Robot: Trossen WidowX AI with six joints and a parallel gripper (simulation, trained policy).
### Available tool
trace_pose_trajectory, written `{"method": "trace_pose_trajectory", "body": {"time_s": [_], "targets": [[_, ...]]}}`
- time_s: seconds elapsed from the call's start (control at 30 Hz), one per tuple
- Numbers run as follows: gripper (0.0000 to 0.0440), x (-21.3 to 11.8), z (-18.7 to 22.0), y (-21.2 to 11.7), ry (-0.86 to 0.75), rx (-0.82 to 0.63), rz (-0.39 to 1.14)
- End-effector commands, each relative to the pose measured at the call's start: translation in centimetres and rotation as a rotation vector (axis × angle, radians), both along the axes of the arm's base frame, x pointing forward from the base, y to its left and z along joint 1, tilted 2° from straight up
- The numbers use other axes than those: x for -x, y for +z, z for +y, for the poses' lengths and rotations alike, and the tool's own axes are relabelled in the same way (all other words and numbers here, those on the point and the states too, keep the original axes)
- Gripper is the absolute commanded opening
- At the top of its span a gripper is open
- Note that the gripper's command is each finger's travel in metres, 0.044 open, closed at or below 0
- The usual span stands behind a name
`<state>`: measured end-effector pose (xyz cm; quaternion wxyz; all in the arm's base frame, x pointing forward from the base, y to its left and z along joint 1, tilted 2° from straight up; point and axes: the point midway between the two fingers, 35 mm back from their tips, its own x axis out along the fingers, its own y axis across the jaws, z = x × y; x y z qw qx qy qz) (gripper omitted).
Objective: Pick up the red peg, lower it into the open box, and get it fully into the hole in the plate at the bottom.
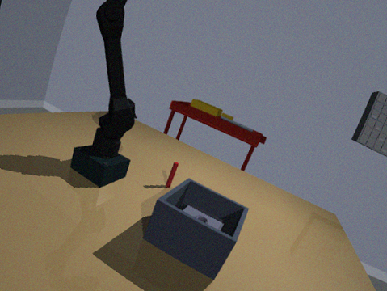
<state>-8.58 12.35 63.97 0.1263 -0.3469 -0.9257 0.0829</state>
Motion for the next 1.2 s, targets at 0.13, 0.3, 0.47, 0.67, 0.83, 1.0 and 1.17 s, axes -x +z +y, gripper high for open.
{"method": "trace_pose_trajectory", "body": {"time_s": [0.13,0.3,0.47,0.67,0.83,1.0,1.17], "targets": [[0.0440,-1.0,0.4,0.9,0.029,0.003,0.159],[0.0440,-2.7,1.4,1.3,0.047,0.053,0.325],[0.0440,-4.7,2.6,1.5,0.062,0.100,0.492],[0.0440,-7.4,3.9,1.6,0.075,0.148,0.695],[0.0440,-9.9,5.1,1.3,0.084,0.183,0.865],[0.0440,-12.6,6.3,0.7,0.092,0.213,1.036],[0.0440,-15.3,7.4,-0.2,0.098,0.236,1.207]]}}
